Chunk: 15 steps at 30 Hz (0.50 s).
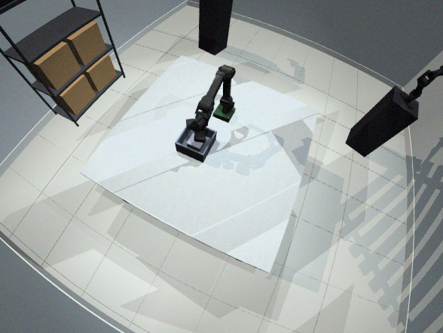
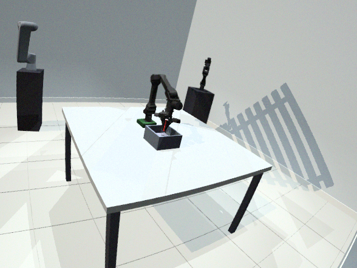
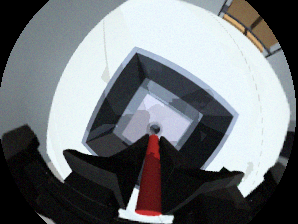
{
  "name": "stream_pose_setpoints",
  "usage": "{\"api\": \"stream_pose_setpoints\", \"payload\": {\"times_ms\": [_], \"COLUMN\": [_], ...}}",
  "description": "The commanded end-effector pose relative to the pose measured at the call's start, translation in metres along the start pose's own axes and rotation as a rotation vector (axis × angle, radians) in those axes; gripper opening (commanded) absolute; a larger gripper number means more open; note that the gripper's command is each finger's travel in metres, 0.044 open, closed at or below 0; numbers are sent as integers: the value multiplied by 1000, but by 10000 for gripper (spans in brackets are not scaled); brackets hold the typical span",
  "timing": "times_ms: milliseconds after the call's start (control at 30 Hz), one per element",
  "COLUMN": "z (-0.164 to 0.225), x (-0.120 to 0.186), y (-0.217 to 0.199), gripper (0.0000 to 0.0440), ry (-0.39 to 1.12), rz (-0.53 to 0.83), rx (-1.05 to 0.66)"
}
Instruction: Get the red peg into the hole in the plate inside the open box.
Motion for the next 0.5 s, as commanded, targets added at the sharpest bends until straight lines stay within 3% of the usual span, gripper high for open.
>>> {"api": "stream_pose_setpoints", "payload": {"times_ms": [0,200,400,467], "z": [-8,-11,-12,-16], "x": [-13,-32,-48,-50], "y": [0,-2,-2,-1], "gripper": [0,14,149,167], "ry": [24,73,126,131], "rz": [-2,3,14,15], "rx": [31,84,112,118]}}
Point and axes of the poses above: the point midway between the two fingers, 35 mm back from their tips, its own x axis back along the fingers, its own y axis across the jaws, z = x × y, the point moved 10 cm from there along x, back along the fingers, and after that the axes turned 2 degrees about -x, right-handed, at the moved point
